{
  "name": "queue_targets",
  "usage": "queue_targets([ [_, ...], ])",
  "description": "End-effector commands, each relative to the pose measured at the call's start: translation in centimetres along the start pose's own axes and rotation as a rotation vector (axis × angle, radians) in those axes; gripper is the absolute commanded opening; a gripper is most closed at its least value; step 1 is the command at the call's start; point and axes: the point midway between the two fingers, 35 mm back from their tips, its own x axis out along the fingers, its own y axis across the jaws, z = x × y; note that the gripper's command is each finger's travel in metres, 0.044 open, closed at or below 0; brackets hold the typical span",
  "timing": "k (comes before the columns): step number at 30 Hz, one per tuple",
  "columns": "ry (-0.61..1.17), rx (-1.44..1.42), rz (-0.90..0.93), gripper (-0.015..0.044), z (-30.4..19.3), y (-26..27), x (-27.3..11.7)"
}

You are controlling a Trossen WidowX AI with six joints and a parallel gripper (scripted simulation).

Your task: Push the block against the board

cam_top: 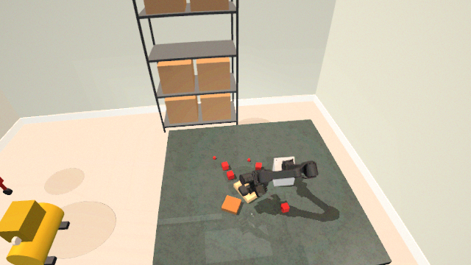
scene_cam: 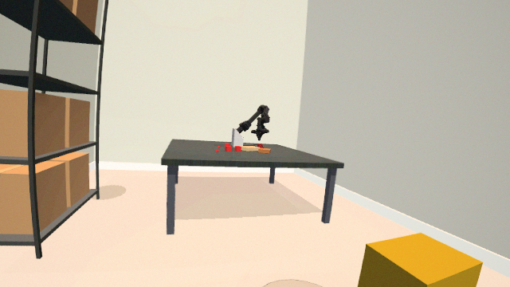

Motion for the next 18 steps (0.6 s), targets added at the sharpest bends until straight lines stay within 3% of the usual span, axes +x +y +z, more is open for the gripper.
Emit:
queue_targets([
  [1,-0.101,-0.045,0.108,0.0000,2.0,2.5,1.8],
  [10,-0.133,-0.060,0.139,0.0000,2.6,3.3,2.5],
  [14,-0.135,-0.059,0.138,0.0000,3.2,4.0,6.8],
  [18,-0.137,-0.058,0.136,0.0000,3.4,4.2,7.6],
])
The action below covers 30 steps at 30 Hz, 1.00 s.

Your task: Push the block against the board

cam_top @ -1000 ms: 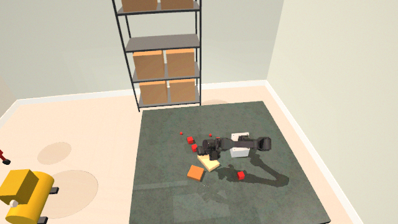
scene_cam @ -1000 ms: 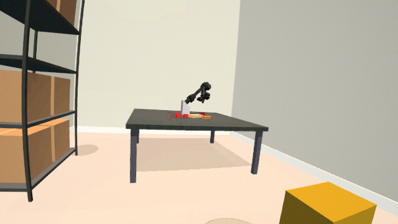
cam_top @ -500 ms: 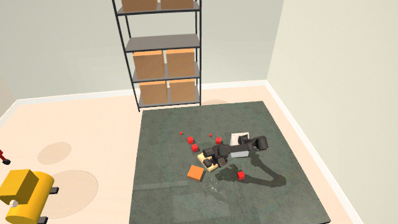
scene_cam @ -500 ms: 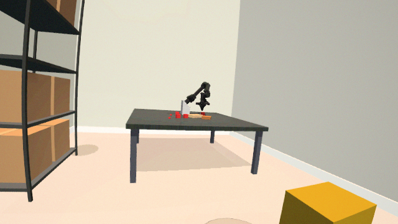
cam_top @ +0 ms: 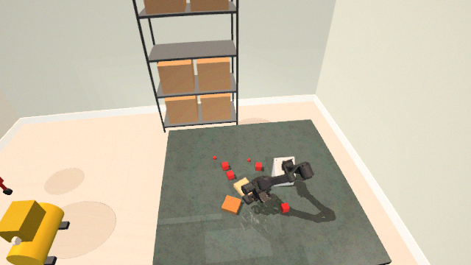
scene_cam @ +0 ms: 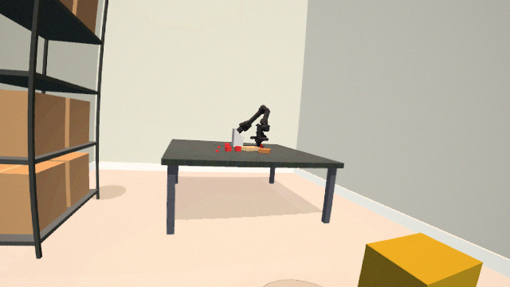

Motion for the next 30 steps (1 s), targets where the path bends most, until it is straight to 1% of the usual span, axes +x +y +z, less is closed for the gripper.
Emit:
queue_targets([
  [1,-0.003,0.007,0.009,0.0000,0.1,0.5,1.6],
  [30,0.001,0.006,0.012,0.0000,-1.9,0.3,1.7],
])
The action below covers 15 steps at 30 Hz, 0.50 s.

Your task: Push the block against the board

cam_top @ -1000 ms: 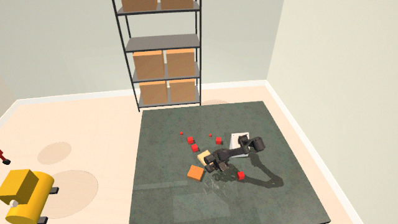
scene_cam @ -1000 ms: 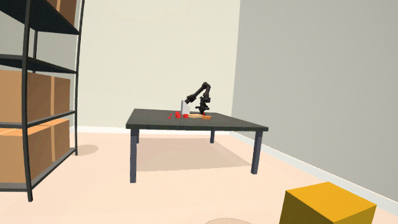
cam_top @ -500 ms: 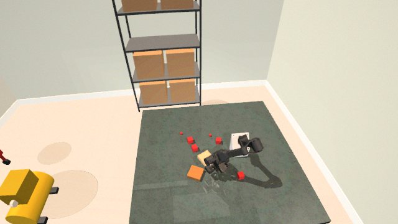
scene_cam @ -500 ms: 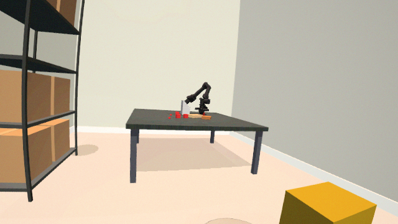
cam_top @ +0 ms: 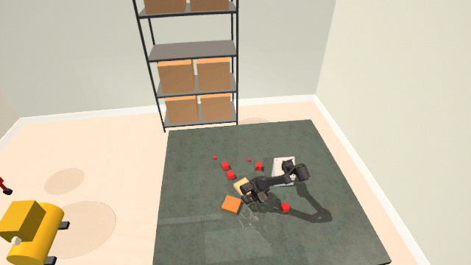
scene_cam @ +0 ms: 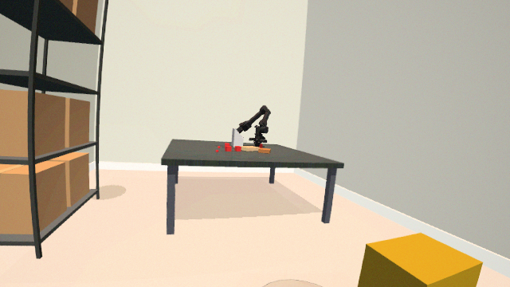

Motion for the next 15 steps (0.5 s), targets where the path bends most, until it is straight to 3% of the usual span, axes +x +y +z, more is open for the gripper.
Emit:
queue_targets([
  [1,0.004,0.001,0.003,0.0000,-0.5,0.0,0.1],
  [15,0.005,0.001,0.004,0.0000,-1.7,0.0,0.1],
])
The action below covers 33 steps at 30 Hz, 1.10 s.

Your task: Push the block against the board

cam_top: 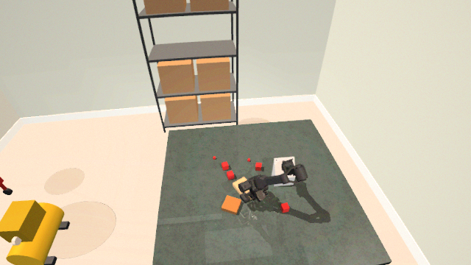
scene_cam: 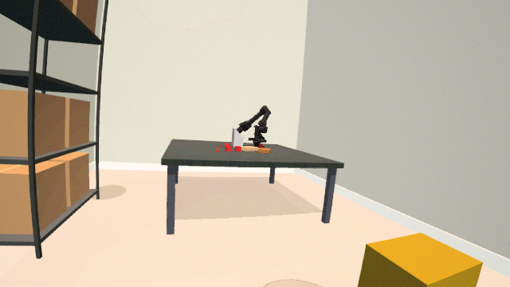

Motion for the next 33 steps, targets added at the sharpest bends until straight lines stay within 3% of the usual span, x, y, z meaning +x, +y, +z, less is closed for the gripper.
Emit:
queue_targets([
  [1,0.005,0.005,0.008,0.0000,-0.6,0.2,0.2],
  [33,0.004,0.005,0.006,0.0000,-3.2,0.3,0.1],
])
